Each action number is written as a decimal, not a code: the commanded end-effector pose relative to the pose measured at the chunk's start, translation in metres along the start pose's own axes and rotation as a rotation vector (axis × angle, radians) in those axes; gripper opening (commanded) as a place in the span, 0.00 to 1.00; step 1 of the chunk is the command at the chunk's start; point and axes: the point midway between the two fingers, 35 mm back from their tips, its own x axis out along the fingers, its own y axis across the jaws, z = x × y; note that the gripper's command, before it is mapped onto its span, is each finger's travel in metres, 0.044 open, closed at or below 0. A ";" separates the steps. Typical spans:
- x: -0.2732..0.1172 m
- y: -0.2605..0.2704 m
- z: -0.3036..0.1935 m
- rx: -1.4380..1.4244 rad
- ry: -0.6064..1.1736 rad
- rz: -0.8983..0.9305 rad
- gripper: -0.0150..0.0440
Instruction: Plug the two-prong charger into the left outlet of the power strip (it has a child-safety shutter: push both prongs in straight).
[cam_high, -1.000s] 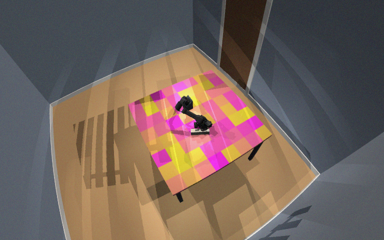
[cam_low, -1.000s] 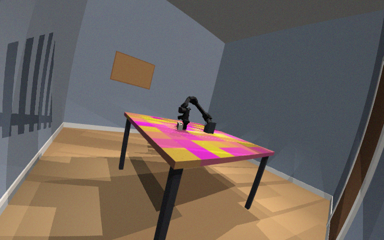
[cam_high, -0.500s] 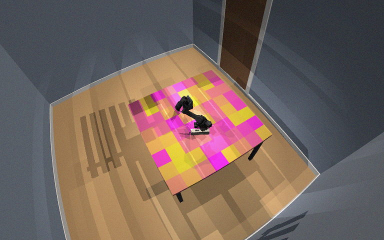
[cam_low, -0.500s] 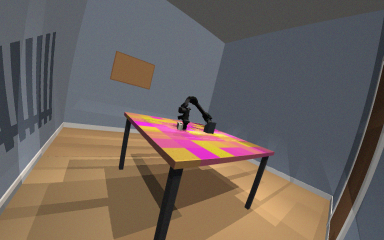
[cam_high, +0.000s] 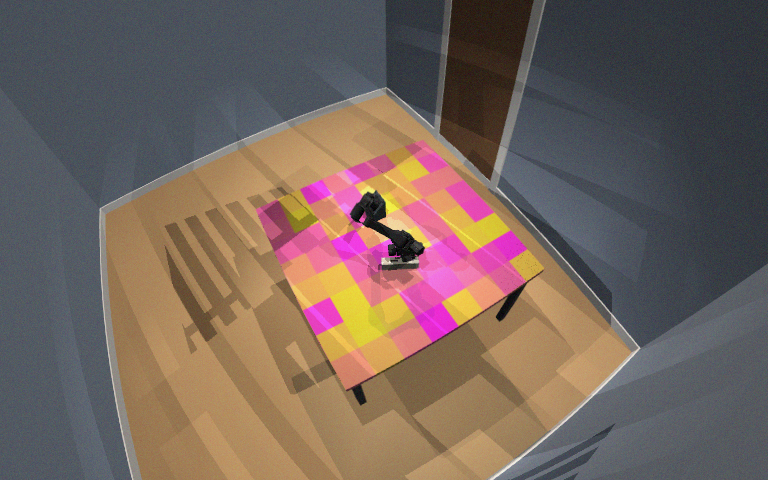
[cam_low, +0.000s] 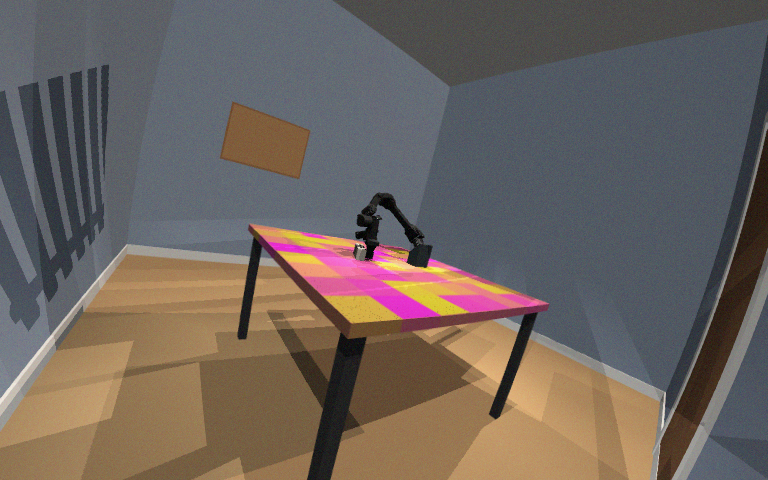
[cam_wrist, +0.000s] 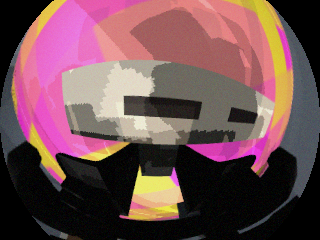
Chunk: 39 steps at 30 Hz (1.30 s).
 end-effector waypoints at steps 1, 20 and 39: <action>-0.002 0.000 0.006 0.018 -0.017 0.004 0.25; -0.005 0.000 0.007 0.018 -0.017 0.004 0.25; -0.001 -0.001 0.001 0.003 0.003 0.001 0.25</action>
